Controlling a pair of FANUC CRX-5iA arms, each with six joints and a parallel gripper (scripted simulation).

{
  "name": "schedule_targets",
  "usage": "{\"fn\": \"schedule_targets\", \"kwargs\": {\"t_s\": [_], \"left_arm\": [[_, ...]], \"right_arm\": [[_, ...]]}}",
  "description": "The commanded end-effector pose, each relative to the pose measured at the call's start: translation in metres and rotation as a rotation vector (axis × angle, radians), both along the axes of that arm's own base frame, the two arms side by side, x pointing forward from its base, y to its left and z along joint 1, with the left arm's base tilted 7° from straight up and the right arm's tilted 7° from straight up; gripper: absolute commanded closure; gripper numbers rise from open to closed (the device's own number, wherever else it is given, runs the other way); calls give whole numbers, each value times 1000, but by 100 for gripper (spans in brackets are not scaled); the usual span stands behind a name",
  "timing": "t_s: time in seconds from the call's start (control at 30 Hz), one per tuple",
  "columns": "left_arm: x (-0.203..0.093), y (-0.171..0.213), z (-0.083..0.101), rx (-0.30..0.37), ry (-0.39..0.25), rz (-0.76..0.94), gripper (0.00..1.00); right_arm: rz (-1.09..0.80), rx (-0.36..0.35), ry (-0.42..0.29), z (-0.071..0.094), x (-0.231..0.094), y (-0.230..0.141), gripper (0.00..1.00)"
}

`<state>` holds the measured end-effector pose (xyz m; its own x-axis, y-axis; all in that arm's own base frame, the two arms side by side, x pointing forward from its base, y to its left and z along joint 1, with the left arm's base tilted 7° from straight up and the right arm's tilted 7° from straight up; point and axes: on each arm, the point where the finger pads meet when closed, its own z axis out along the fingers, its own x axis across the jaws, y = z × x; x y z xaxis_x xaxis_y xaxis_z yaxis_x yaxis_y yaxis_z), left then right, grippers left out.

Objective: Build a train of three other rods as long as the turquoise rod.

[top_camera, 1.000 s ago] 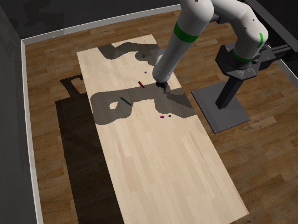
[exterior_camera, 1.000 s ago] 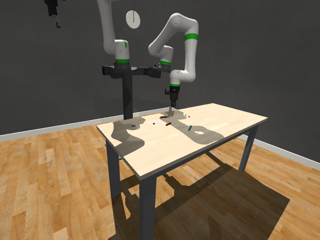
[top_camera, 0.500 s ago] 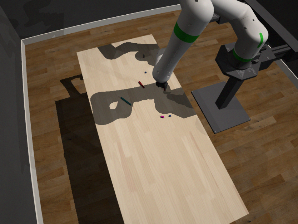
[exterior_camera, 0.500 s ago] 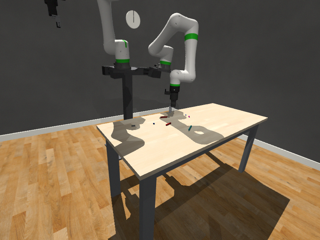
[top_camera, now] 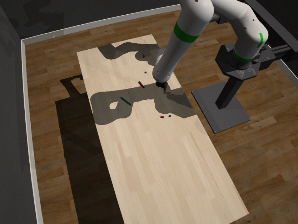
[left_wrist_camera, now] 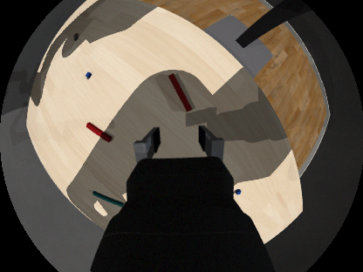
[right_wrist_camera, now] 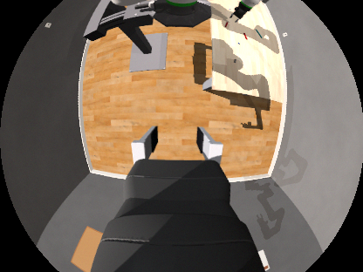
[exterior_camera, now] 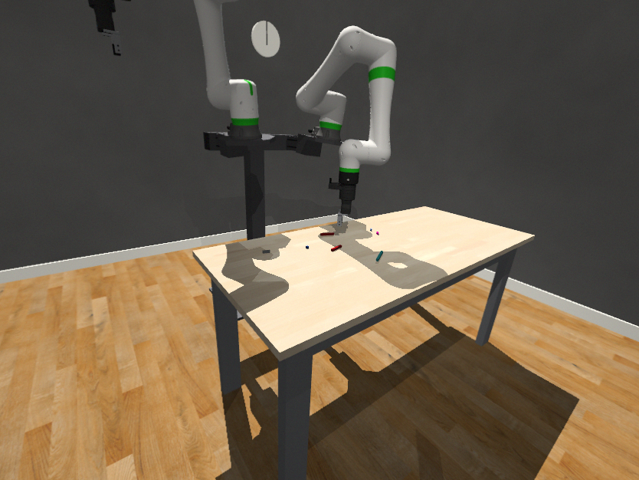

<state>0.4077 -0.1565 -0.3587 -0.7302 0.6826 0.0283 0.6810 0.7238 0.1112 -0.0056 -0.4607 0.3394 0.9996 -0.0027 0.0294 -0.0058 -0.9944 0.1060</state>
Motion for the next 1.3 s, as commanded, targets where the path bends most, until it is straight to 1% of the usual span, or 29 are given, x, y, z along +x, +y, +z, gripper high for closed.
{"fn": "schedule_targets", "kwargs": {"t_s": [0.0,0.13,0.2,0.27,0.33,0.63,0.7,0.73,0.83,1.2,1.27], "left_arm": [[1,0,1,0,-1,0,0],[1,-1,1,-1,-2,5,0],[3,-3,0,-2,-5,36,0],[7,-7,0,-6,-13,109,0],[13,-14,-1,-12,-25,226,0],[33,-33,-2,-30,-61,569,0],[33,-33,-2,-30,-61,569,0],[39,-38,-3,-36,-71,671,0],[44,-42,-3,-41,-80,756,0],[64,-60,-3,-64,-119,1148,0],[64,-60,-3,-64,-119,1148,0]], "right_arm": [[0,-2,0,1,0,0,0],[0,-2,0,1,0,0,0],[0,-2,0,1,0,0,0],[0,-2,0,1,0,0,0],[0,-2,0,1,0,0,0],[0,-2,0,1,0,0,0],[0,-2,0,1,0,0,0],[0,-2,0,1,0,0,0],[0,-2,0,1,0,0,0],[0,-2,0,1,0,0,0],[0,-2,0,1,0,0,0]]}}
